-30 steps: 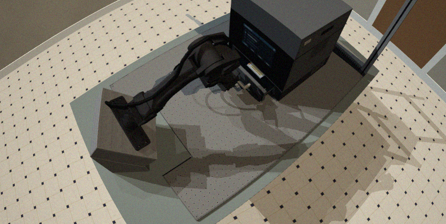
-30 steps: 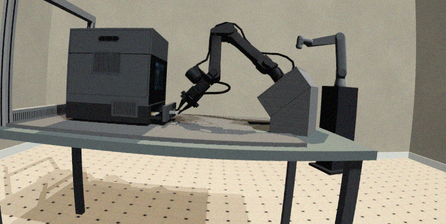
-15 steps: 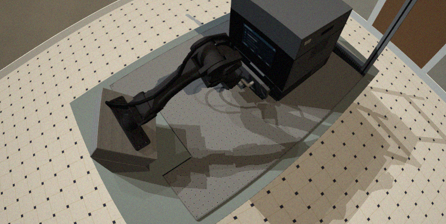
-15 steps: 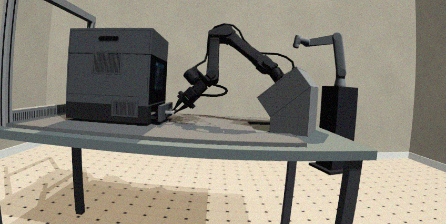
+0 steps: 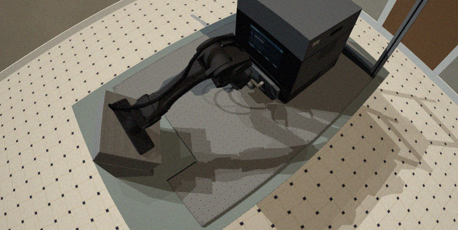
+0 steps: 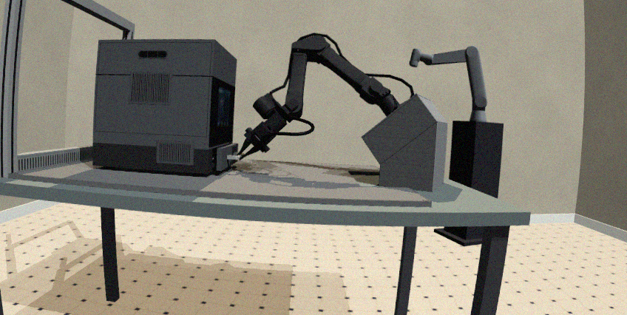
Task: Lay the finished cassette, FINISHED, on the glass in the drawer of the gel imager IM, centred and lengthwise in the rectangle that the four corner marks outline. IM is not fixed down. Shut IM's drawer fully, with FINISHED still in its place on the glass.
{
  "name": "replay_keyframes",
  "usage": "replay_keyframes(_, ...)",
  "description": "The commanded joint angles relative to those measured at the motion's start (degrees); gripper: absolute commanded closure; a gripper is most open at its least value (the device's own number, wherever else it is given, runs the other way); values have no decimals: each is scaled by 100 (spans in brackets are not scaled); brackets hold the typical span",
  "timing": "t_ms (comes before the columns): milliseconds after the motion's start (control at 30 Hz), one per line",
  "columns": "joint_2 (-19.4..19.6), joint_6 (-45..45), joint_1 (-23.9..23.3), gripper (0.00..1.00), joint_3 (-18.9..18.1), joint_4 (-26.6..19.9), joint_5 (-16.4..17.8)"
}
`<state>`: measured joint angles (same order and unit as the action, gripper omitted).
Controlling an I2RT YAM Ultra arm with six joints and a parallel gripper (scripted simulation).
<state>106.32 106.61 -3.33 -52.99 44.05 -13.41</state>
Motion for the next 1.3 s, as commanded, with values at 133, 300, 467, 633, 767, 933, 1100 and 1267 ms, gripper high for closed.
replay_keyframes(133,100,10,50,100,-400,-214,84)
replay_keyframes(300,118,9,58,100,-487,-276,67)
replay_keyframes(467,29,-5,36,100,-376,-209,34)
replay_keyframes(633,29,-5,36,100,-376,-209,34)
replay_keyframes(767,29,-5,36,100,-376,-209,34)
replay_keyframes(933,-88,8,50,100,-193,-91,20)
replay_keyframes(1100,-98,7,47,100,-159,-66,23)
replay_keyframes(1267,-98,7,47,100,-159,-66,23)
